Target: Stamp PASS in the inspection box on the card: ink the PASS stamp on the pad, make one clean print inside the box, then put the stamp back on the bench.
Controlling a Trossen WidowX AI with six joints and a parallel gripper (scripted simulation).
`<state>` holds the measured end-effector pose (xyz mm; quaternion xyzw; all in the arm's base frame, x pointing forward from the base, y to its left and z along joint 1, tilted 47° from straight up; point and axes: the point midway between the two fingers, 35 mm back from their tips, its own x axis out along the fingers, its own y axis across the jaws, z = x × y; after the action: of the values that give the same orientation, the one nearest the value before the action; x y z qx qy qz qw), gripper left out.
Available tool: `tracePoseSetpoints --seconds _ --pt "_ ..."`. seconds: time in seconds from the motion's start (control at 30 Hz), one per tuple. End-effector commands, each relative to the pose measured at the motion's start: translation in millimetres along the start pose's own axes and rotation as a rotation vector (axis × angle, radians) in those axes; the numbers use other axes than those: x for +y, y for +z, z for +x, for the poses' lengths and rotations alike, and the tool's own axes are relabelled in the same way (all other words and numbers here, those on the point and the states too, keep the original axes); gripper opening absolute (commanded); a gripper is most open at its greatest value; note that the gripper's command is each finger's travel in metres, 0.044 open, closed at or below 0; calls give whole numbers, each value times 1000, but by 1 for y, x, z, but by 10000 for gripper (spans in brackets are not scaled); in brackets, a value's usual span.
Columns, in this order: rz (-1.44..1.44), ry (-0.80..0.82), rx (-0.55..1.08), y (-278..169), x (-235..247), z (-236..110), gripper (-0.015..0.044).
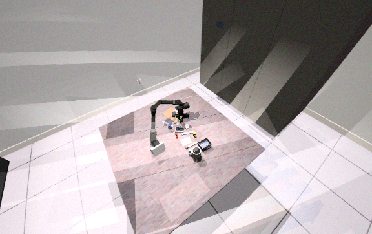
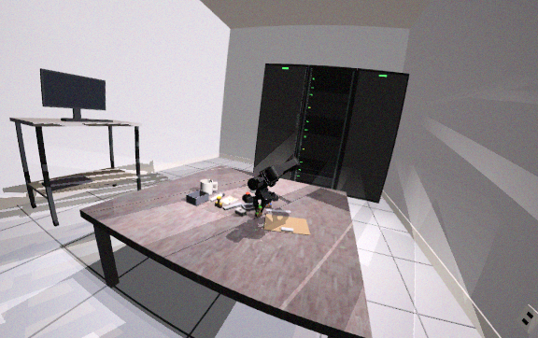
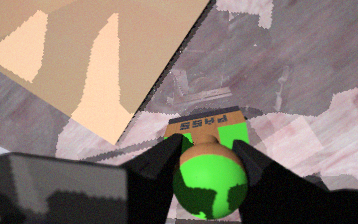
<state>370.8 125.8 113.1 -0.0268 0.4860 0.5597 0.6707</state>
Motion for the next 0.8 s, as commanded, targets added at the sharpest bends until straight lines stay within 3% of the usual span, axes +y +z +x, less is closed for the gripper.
tracePoseSetpoints --seconds 0.0,0.1,0.43,0.53,0.77 --pt "1 2 -4 0 2 7 0" --pt "1 2 -5 0 2 9 0" --pt "0 1 0 0 1 6 262" --pt "3 -1 -2 0 0 3 262" --pt "127 -78 -69 -3 3 -105 262"
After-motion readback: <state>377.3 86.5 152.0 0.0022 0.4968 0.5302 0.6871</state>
